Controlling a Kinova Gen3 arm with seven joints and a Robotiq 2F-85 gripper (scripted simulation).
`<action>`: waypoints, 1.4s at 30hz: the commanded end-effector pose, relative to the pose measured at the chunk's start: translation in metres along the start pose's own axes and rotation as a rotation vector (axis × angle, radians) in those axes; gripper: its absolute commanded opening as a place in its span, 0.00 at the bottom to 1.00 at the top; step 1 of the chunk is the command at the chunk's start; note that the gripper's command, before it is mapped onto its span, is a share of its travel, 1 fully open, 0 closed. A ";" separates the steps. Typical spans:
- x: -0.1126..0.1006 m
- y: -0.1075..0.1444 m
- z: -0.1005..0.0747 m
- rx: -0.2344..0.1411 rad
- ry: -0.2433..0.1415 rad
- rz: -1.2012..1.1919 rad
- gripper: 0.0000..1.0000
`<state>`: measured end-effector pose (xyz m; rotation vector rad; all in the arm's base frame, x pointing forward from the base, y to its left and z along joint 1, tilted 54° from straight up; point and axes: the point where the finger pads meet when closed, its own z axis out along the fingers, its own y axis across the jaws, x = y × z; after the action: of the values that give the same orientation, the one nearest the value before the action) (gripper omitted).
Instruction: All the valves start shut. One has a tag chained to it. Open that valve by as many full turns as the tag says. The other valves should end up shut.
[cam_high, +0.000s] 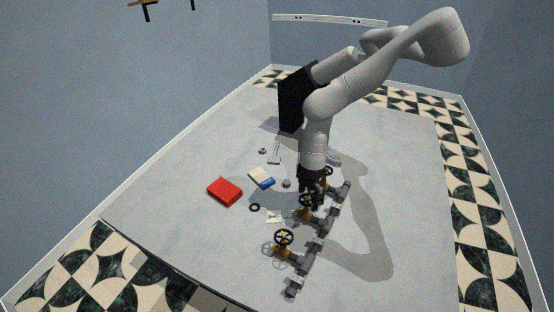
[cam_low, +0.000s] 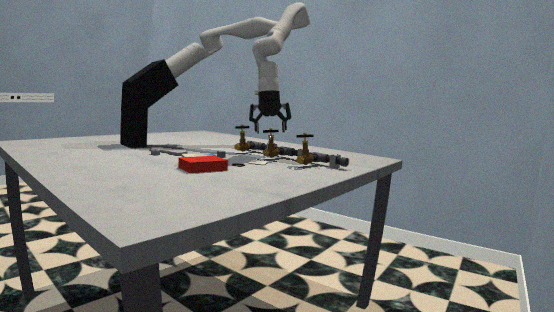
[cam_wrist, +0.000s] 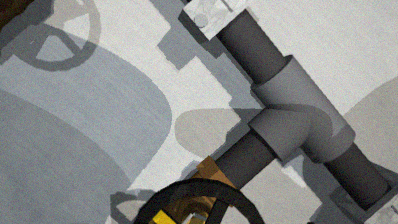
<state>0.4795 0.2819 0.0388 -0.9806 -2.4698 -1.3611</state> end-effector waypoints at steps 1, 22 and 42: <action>-0.001 0.000 -0.001 0.008 0.004 0.108 1.00; -0.001 0.000 -0.001 0.009 0.002 0.474 1.00; -0.001 0.000 -0.001 0.009 0.001 0.639 1.00</action>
<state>0.4795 0.2819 0.0388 -1.5689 -1.8937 -1.1179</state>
